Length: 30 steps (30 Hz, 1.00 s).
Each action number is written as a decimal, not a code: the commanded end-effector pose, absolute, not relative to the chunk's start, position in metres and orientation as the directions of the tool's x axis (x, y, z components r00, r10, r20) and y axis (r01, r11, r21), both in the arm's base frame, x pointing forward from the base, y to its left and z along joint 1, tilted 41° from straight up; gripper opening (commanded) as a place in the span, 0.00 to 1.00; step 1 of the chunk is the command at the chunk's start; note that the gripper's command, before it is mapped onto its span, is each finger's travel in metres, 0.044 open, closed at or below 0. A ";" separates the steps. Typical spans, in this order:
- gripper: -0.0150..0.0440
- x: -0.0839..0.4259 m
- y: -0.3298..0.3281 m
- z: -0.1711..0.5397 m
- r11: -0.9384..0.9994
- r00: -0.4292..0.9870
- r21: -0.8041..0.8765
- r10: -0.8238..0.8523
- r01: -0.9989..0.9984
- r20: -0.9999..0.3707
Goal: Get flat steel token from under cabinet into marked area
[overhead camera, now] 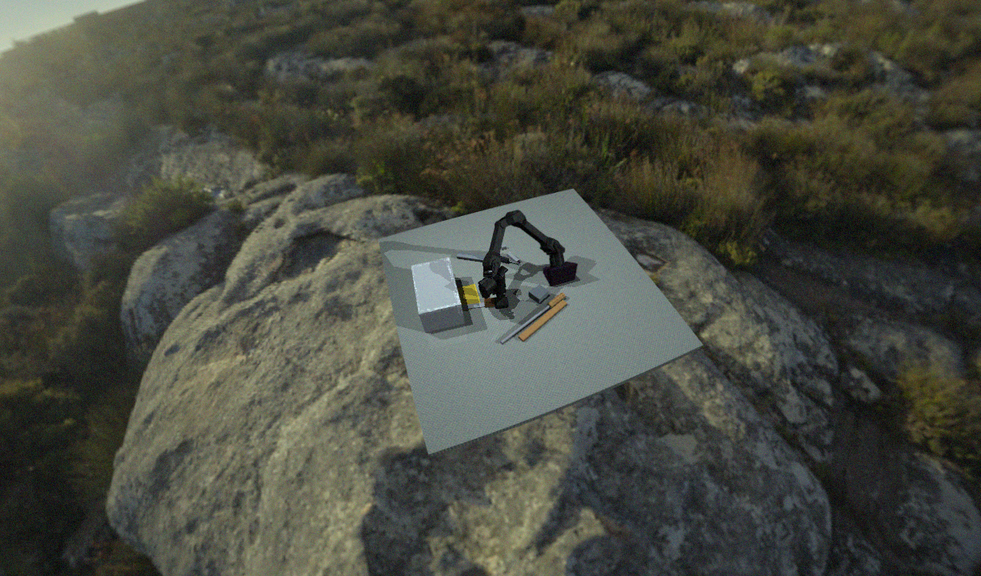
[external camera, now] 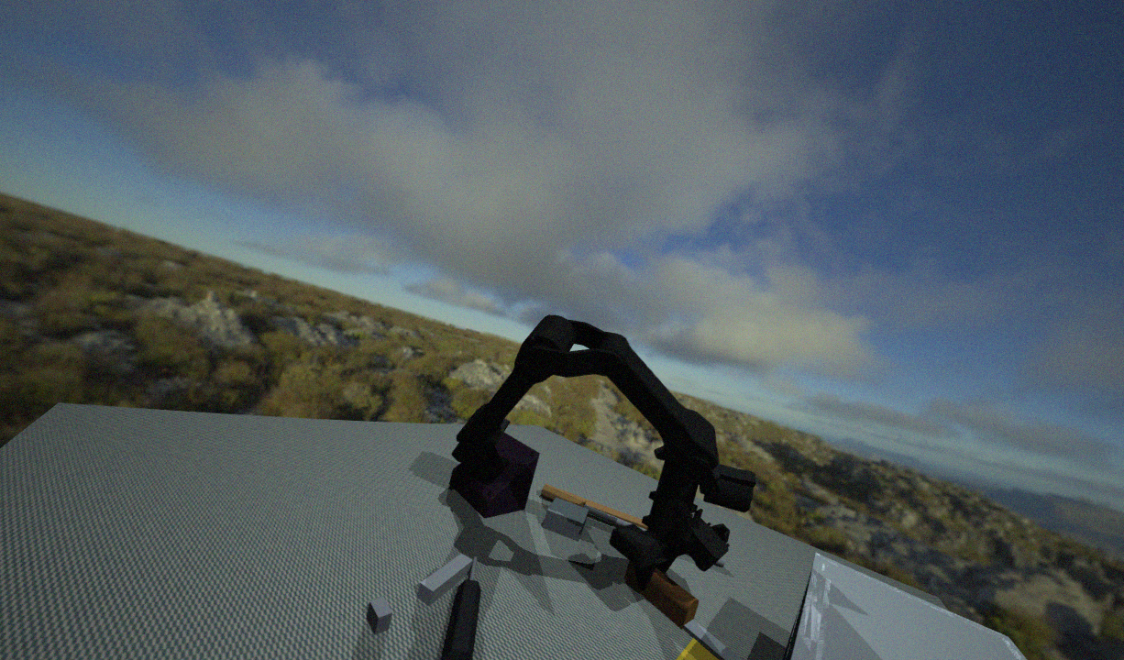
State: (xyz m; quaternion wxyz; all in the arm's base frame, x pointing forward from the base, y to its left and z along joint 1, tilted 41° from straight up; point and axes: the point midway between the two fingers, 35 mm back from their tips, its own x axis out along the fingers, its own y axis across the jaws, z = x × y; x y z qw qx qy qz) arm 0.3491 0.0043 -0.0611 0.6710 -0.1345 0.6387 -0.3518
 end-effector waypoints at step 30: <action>0.25 0.385 -0.005 -0.055 0.718 -0.060 -0.627 -0.642 0.303 -0.764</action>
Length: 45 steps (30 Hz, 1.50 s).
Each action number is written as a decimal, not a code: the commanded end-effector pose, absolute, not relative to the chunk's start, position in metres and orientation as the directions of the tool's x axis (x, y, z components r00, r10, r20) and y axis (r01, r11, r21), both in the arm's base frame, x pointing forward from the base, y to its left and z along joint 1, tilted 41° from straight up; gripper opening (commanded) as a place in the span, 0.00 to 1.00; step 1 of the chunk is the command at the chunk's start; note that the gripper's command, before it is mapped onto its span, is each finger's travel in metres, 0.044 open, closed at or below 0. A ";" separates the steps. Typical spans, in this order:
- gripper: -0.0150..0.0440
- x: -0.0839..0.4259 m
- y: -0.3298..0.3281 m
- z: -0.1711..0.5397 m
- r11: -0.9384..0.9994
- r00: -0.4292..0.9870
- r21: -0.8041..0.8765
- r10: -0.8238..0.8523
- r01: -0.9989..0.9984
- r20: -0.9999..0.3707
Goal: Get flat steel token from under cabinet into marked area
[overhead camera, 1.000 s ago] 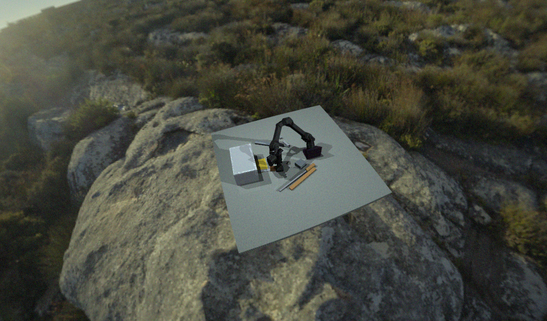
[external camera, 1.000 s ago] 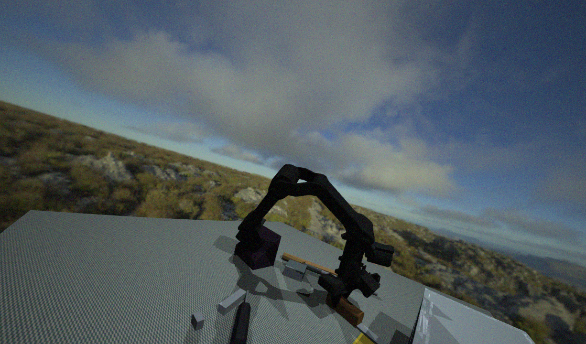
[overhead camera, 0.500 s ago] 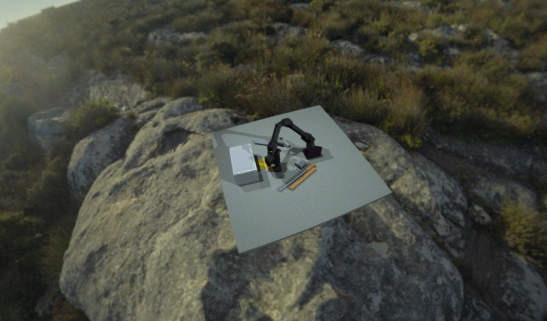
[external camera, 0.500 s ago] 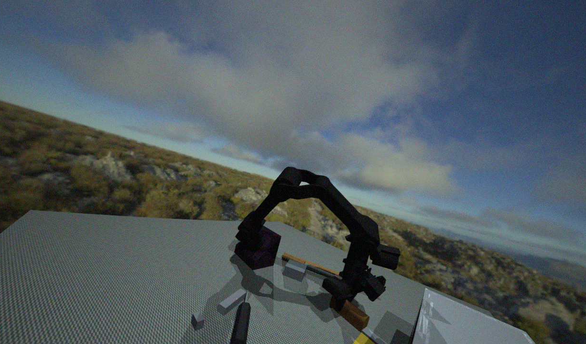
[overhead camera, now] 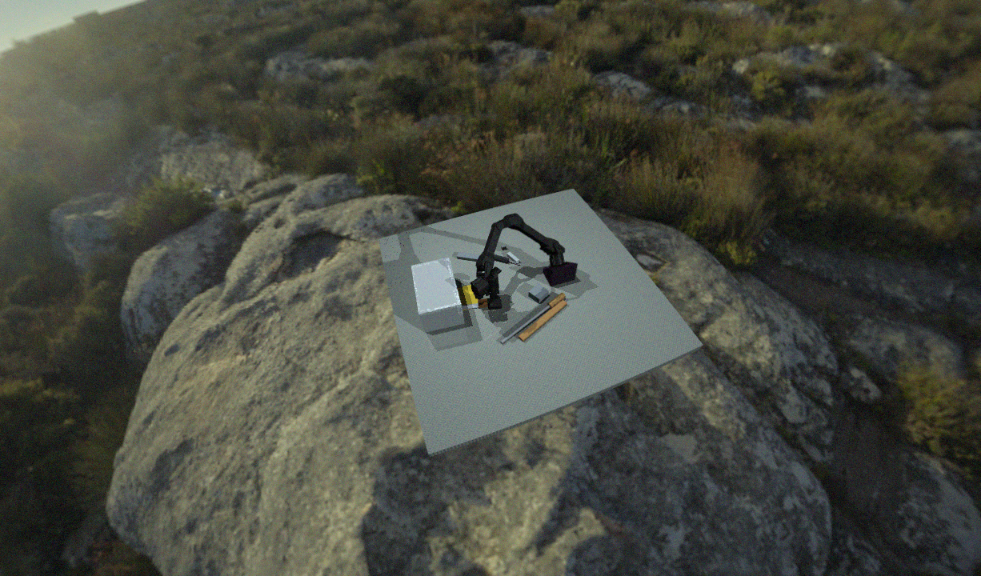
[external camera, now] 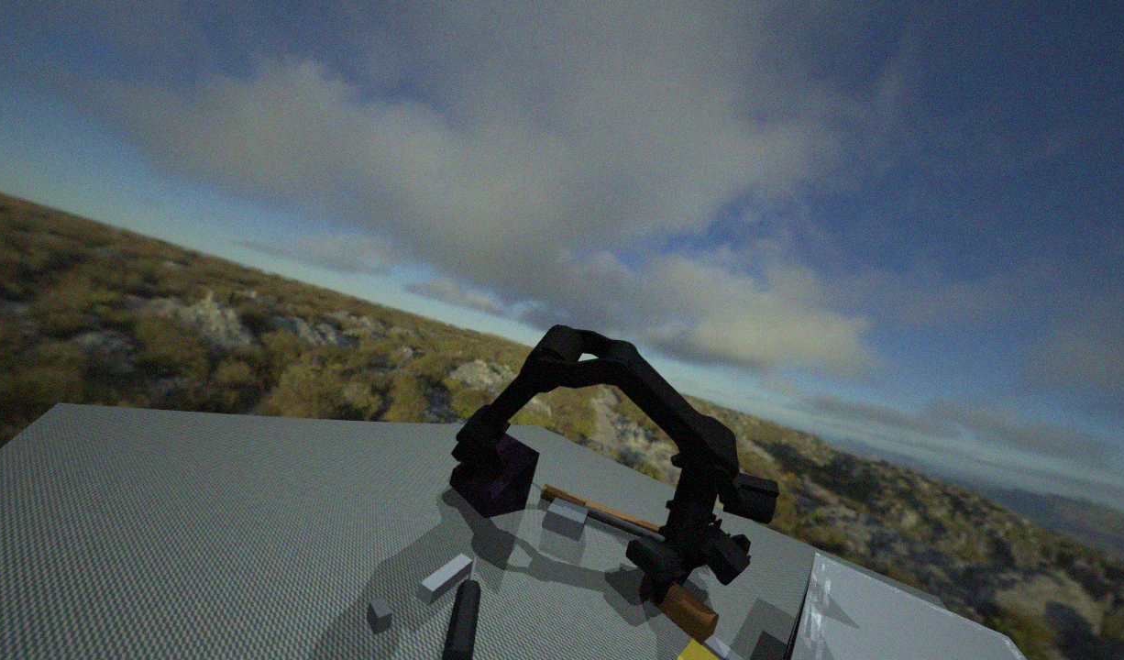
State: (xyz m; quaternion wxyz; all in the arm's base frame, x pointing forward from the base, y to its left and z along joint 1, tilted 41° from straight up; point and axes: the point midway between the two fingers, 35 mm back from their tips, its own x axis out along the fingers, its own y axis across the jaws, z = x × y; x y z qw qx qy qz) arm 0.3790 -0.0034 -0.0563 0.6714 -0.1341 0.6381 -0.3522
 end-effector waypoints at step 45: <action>0.25 0.423 -0.016 -0.048 0.717 -0.058 -0.627 -0.643 0.304 -0.764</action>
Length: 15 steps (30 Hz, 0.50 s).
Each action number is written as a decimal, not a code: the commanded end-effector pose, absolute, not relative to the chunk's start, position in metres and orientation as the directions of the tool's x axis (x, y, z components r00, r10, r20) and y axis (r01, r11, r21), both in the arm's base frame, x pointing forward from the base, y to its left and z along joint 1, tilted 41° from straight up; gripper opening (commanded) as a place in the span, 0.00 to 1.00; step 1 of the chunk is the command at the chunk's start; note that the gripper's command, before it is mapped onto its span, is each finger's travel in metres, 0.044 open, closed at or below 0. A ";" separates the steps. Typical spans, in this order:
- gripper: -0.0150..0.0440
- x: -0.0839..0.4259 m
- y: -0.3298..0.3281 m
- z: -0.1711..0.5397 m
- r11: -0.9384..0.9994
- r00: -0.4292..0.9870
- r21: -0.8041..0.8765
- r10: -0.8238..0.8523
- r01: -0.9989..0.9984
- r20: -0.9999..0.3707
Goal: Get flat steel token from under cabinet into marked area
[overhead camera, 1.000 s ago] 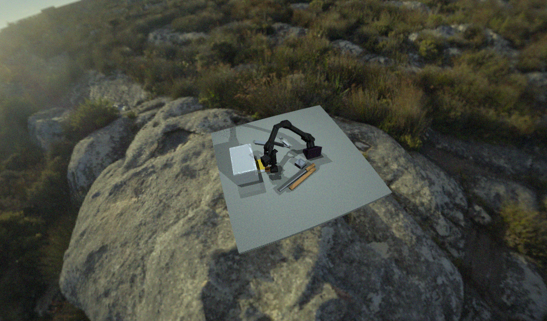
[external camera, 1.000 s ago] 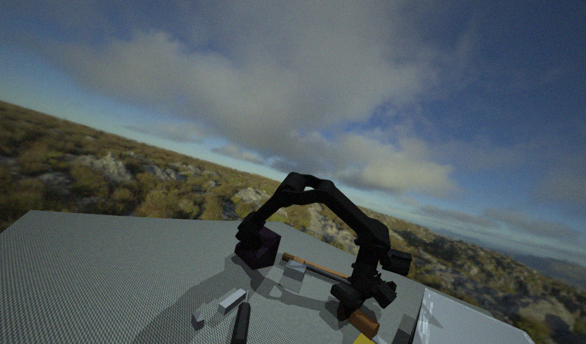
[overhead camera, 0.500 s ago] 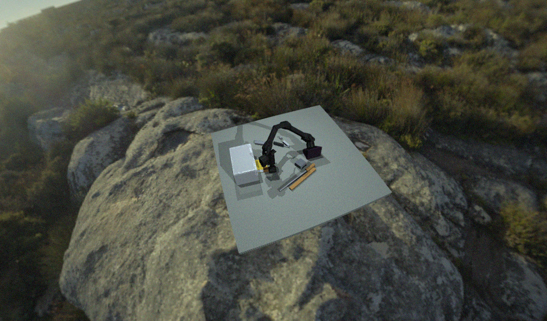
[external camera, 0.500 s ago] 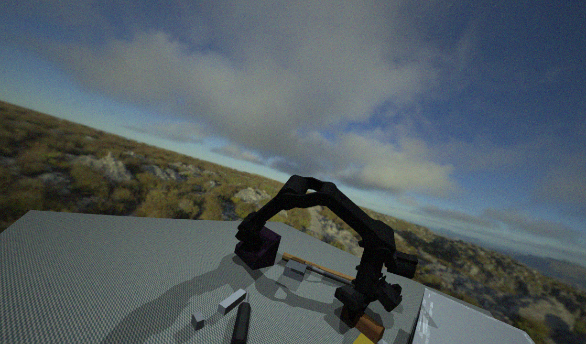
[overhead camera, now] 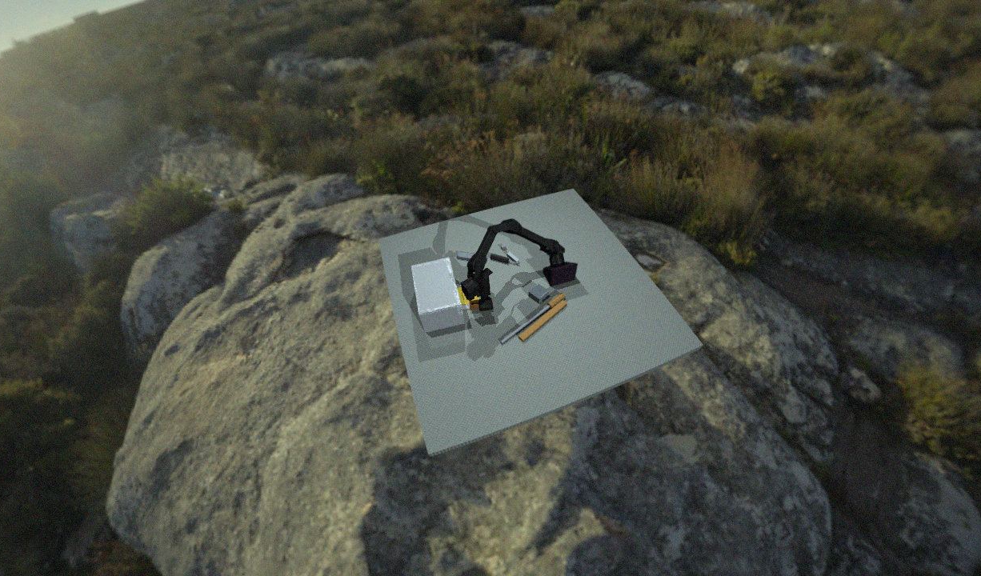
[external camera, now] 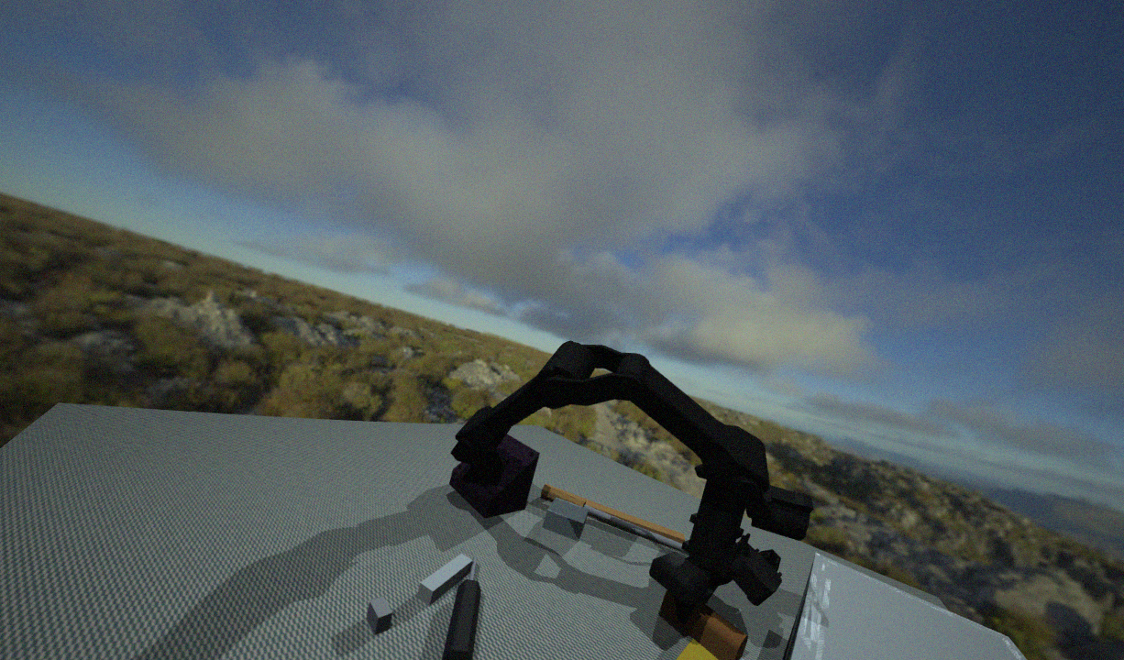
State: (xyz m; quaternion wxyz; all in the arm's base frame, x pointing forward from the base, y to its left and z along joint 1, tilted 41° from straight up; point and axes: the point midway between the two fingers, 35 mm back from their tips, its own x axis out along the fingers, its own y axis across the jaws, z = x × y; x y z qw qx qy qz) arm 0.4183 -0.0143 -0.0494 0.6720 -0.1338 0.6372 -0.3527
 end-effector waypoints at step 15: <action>0.25 0.420 -0.026 -0.042 0.716 -0.059 -0.628 -0.644 0.304 -0.763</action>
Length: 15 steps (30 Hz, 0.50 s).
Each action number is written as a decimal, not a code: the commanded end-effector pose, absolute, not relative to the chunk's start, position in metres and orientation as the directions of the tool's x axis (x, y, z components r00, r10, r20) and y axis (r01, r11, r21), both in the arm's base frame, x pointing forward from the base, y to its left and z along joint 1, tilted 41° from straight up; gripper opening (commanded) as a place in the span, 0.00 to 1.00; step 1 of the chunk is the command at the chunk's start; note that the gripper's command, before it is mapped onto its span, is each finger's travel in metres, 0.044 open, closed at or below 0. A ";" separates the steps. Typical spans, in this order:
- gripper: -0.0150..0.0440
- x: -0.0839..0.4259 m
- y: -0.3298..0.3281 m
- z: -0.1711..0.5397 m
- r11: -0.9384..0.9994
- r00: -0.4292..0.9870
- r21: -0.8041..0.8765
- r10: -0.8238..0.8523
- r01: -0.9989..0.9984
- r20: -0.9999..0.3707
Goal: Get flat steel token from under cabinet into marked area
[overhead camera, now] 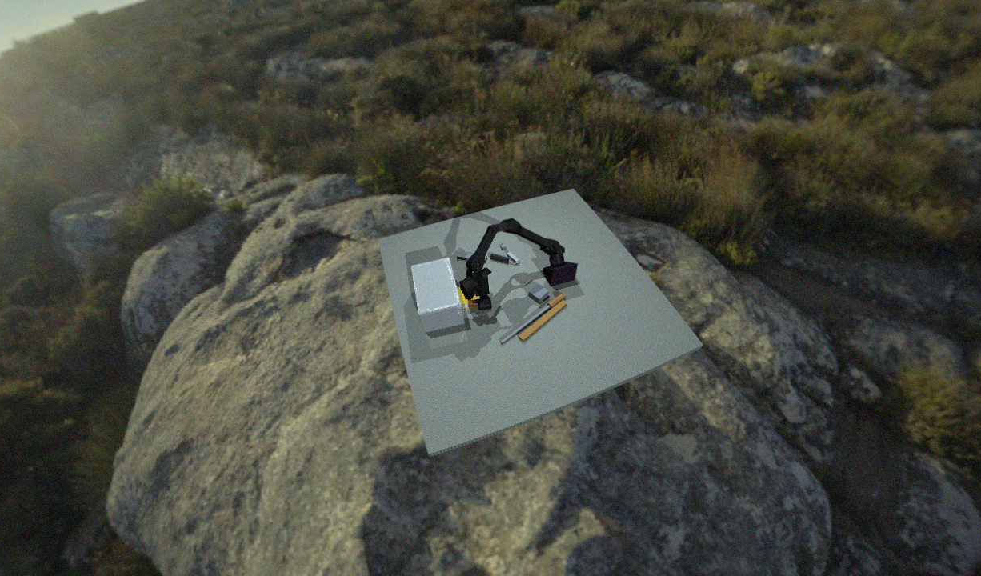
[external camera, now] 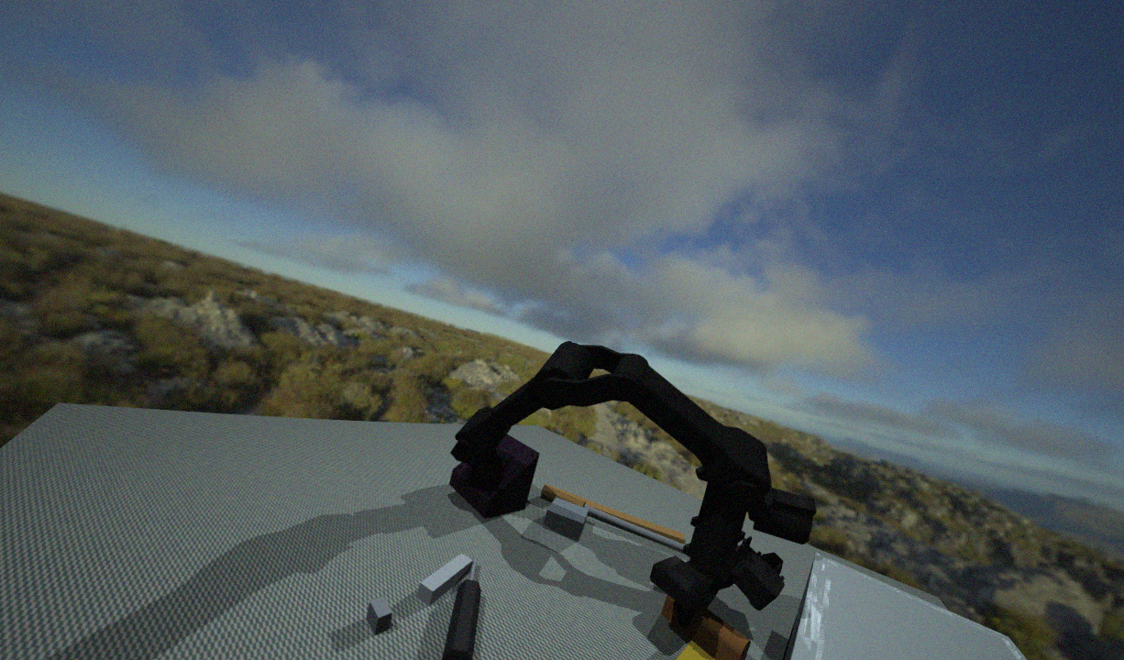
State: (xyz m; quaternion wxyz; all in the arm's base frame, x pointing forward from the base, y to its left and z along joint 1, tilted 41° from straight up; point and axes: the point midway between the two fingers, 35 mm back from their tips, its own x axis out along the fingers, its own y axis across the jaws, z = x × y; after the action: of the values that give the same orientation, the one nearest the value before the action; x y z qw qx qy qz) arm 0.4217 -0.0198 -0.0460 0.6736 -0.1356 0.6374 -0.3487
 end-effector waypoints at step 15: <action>0.25 0.415 -0.039 -0.032 0.716 -0.059 -0.629 -0.644 0.304 -0.762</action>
State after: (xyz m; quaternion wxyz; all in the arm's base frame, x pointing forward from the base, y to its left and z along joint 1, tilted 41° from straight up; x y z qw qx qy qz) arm 0.4172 -0.0325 -0.0359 0.6737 -0.1368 0.6373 -0.3482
